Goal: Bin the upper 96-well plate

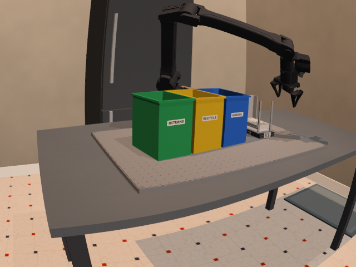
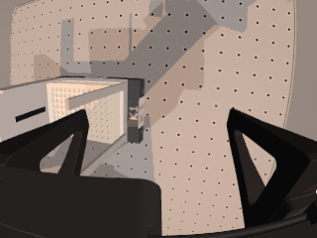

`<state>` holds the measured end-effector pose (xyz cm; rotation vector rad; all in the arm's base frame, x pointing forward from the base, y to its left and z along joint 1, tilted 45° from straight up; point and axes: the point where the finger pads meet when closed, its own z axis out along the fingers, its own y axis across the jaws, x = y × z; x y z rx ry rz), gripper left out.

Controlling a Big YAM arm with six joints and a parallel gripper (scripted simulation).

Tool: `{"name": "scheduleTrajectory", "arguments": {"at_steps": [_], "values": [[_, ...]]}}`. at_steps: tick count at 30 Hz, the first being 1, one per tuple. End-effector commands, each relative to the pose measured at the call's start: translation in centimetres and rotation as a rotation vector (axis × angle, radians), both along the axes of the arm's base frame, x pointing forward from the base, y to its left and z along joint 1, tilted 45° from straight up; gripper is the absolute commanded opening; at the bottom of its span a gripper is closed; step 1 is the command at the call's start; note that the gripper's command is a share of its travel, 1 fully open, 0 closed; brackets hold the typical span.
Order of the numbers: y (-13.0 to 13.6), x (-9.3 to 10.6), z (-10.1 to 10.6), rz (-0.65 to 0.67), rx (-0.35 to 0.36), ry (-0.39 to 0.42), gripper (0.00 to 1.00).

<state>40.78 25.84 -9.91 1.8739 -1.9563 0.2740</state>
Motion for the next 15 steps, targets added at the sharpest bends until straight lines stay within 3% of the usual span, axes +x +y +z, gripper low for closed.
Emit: {"name": "scheduleTrajectory", "arguments": {"at_steps": [1, 2, 7, 8, 13, 15], "values": [[0.6, -1.2, -0.6, -0.083, -0.045, -0.030, 1.00], [1.5, -0.7, 1.3, -0.111, -0.030, -0.078, 1.00], [1.6, -2.9, 1.8, -0.239, -0.095, -0.160, 1.00], [2.1, -2.3, 2.1, -0.247, -0.085, -0.176, 1.00], [1.8, -4.9, 2.4, -0.370, -0.155, -0.259, 1.00], [1.4, -5.7, 1.0, -0.395, -0.196, -0.265, 1.00]]}}
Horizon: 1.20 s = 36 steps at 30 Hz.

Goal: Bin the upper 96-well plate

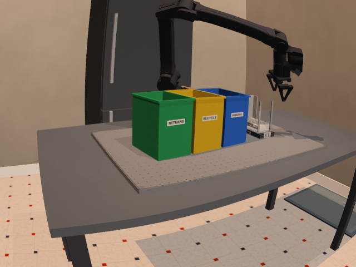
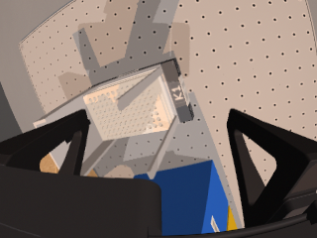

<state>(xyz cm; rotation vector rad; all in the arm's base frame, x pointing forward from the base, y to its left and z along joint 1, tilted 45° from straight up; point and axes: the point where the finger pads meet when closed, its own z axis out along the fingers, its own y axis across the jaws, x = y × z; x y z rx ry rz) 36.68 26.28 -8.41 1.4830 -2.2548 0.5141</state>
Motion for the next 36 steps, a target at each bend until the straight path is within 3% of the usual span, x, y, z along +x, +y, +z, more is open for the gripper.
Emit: {"name": "scheduleTrajectory", "arguments": {"at_steps": [1, 3, 8, 9, 10, 13, 14, 18, 20, 21, 23, 27, 28, 30, 31, 34, 36], "values": [[1.2, -1.8, 0.6, -0.117, -0.048, -0.094, 1.00], [1.2, -1.8, 0.6, -0.117, -0.048, -0.094, 1.00], [1.5, -3.3, 1.7, -0.236, -0.089, -0.210, 1.00], [2.7, -2.2, 2.3, -0.246, -0.064, -0.235, 1.00], [1.5, -3.8, 1.9, -0.265, -0.100, -0.237, 1.00], [1.5, -4.8, 2.2, -0.333, -0.127, -0.305, 1.00], [1.0, -5.2, 1.0, -0.332, -0.156, -0.293, 1.00], [1.5, -6.2, 2.8, -0.427, -0.159, -0.404, 1.00], [1.5, -6.2, 2.8, -0.427, -0.159, -0.404, 1.00], [2.8, -5.6, 3.4, -0.456, -0.134, -0.443, 1.00], [1.4, -7.3, 3.2, -0.492, -0.178, -0.477, 1.00], [1.1, -8.4, 2.9, -0.560, -0.212, -0.556, 1.00], [1.2, -8.7, 3.7, -0.586, -0.201, -0.587, 1.00], [0.8, -9.1, 2.8, -0.602, -0.231, -0.610, 1.00], [1.1, -9.3, 4.0, -0.632, -0.208, -0.644, 1.00], [1.0, -10.1, 4.3, -0.695, -0.216, -0.721, 1.00], [2.3, -9.3, 4.7, -0.712, -0.185, -0.734, 1.00]]}}
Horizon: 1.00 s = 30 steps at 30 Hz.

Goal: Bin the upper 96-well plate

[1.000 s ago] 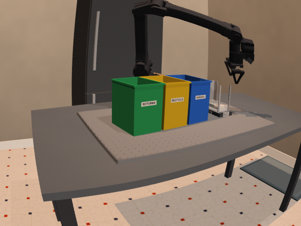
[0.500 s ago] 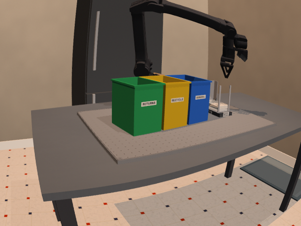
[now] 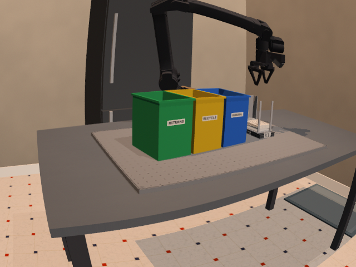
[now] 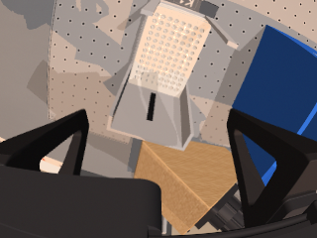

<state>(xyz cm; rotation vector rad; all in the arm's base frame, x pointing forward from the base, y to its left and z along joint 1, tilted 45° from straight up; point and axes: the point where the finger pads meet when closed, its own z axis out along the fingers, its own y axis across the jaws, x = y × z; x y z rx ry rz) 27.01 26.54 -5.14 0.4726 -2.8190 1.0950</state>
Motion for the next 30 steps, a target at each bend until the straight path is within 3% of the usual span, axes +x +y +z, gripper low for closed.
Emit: {"name": "scheduleTrajectory", "arguments": {"at_steps": [1, 3, 8, 9, 14, 15, 25, 27, 30], "values": [[2.1, 0.4, 1.5, -0.065, 0.032, -0.115, 1.00], [0.6, -1.4, 1.5, -0.101, -0.004, -0.152, 1.00], [0.0, -2.5, 0.9, -0.175, -0.041, -0.262, 1.00], [2.1, -1.3, 1.4, -0.181, 0.003, -0.283, 1.00], [1.3, -0.3, 1.9, -0.216, 0.010, -0.289, 1.00], [1.0, -1.3, 1.4, -0.192, 0.002, -0.274, 1.00], [1.0, -1.2, 1.4, -0.192, 0.002, -0.274, 1.00], [-0.7, -1.4, 0.5, -0.212, -0.020, -0.274, 1.00], [-1.2, -1.4, -0.1, -0.199, -0.029, -0.259, 1.00]]}}
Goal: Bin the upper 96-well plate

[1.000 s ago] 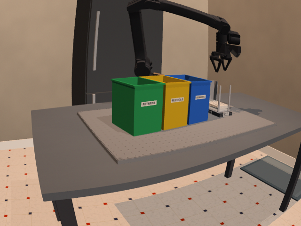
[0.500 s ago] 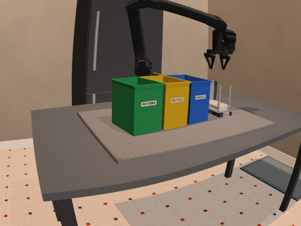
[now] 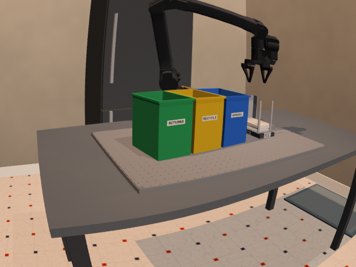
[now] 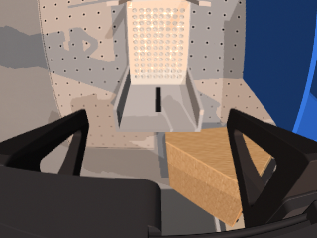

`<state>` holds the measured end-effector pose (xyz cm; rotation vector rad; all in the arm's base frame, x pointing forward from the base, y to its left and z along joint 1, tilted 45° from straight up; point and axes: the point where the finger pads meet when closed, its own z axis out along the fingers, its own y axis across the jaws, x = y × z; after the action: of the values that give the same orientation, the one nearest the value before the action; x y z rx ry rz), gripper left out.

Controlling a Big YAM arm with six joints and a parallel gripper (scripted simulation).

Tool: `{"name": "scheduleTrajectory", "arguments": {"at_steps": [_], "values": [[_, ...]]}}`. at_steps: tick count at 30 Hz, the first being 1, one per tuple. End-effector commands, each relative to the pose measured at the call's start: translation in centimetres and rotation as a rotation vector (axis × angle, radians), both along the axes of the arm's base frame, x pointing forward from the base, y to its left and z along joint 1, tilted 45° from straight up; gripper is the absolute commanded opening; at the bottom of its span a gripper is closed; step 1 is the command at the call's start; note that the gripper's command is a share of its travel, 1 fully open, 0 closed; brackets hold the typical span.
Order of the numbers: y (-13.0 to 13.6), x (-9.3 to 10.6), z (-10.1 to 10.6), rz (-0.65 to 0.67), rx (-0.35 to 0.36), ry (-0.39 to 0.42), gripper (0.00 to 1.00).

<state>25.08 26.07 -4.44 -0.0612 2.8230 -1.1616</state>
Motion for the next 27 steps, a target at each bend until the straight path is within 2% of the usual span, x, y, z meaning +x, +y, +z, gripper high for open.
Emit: {"name": "scheduleTrajectory", "arguments": {"at_steps": [1, 5, 6, 8, 11, 23, 27], "values": [[-0.8, 0.5, -0.9, -0.009, -0.004, 0.005, 1.00], [-1.1, 0.6, -1.2, -0.009, -0.004, 0.005, 1.00], [0.5, 1.7, -0.1, -0.009, 0.044, -0.026, 1.00], [-1.1, 0.8, -0.9, -0.009, 0.012, -0.005, 1.00], [-1.8, 0.6, -1.9, -0.009, -0.004, 0.005, 1.00], [-2.5, 1.1, -2.7, -0.009, 0.009, -0.003, 1.00], [-3.4, 0.8, -3.5, -0.009, -0.004, 0.006, 1.00]]}}
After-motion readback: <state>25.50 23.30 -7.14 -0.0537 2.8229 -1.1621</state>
